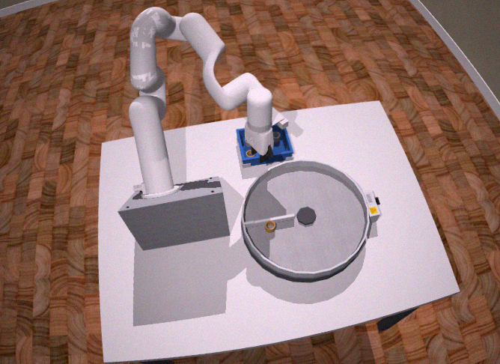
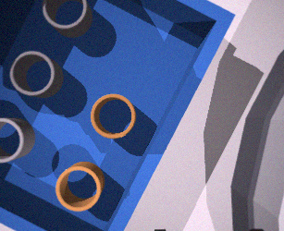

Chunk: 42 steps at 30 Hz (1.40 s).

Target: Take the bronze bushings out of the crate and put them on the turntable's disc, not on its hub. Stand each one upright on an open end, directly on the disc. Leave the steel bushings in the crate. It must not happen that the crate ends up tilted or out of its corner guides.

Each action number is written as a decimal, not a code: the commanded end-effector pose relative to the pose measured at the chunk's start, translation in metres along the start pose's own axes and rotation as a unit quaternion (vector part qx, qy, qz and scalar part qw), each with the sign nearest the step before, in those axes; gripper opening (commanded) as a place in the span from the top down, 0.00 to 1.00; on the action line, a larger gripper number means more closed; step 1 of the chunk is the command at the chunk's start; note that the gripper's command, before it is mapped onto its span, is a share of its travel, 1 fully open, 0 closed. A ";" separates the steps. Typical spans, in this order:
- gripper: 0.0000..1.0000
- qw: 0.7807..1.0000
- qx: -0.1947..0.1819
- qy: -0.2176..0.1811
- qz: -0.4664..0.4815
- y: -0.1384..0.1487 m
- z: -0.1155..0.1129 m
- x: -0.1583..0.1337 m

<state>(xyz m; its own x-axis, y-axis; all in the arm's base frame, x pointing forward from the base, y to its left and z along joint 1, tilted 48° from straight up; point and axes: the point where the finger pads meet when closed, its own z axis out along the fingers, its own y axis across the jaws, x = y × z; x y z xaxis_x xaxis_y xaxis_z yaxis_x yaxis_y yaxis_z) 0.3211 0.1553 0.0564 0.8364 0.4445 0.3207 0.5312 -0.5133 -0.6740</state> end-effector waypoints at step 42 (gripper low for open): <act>0.59 0.999 -0.011 0.002 -0.053 -0.077 -0.005 0.030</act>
<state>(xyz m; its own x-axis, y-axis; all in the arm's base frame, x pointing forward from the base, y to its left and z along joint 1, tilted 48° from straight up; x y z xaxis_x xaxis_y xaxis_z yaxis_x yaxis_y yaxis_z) 0.3046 0.2048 0.1201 0.7757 0.4956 0.3906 0.6191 -0.4778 -0.6232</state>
